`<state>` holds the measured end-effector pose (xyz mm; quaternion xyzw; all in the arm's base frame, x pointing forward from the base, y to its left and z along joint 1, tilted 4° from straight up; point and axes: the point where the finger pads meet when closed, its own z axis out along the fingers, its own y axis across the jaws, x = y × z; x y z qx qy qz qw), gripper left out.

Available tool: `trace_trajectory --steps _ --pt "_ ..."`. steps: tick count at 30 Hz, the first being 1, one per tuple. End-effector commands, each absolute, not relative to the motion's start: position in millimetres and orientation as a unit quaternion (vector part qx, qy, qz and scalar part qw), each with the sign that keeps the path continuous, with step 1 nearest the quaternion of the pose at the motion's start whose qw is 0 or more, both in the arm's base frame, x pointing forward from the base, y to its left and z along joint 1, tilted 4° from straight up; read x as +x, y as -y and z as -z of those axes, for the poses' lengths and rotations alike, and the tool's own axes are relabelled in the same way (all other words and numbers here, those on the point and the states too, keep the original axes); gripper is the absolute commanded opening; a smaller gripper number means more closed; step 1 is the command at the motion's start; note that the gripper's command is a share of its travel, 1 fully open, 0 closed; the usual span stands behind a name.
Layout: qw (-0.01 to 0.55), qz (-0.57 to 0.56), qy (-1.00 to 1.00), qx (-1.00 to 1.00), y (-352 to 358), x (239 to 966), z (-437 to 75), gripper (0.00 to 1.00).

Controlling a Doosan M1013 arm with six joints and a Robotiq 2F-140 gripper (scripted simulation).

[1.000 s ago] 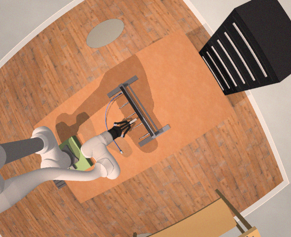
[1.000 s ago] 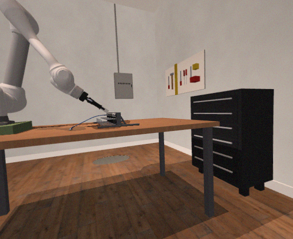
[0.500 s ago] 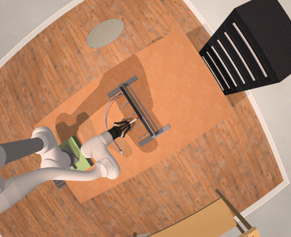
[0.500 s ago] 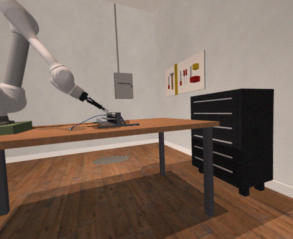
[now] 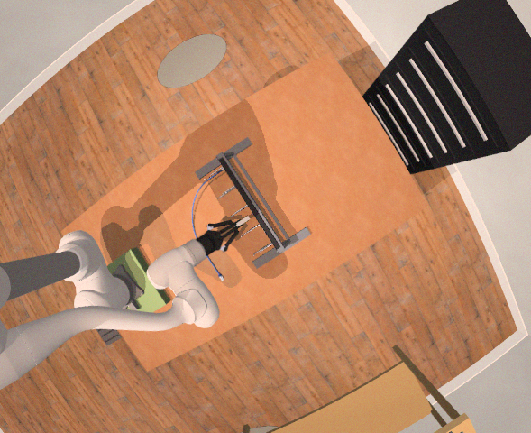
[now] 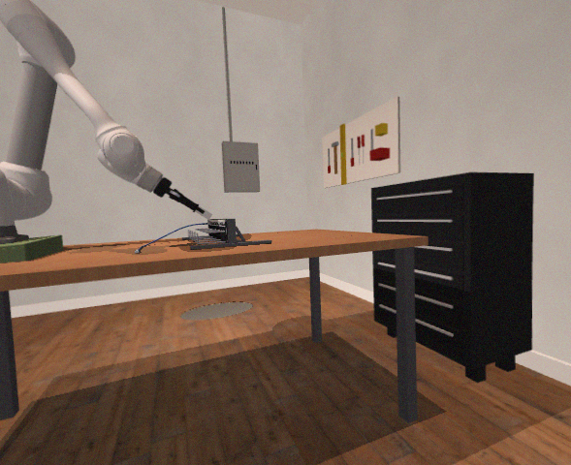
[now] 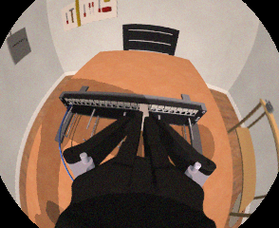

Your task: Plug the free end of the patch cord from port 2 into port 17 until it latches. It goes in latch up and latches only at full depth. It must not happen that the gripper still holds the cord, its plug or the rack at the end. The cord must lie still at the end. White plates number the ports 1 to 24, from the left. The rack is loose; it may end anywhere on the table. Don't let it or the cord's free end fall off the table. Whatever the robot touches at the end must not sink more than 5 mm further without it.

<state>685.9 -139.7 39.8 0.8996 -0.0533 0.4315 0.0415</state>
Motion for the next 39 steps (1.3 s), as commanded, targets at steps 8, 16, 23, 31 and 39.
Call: trace_trajectory --steps 8,16,23,31,39 --pt "0.043 -0.432 0.05 0.899 133 647 -74 0.0" --pt "0.043 -0.432 0.05 0.899 126 598 -113 0.0" --pt "0.043 -0.432 0.05 0.899 124 584 -124 0.0" --pt "0.043 -0.432 0.05 0.899 124 582 -126 0.0" --pt "0.043 -0.432 0.05 0.899 134 581 -126 0.0"
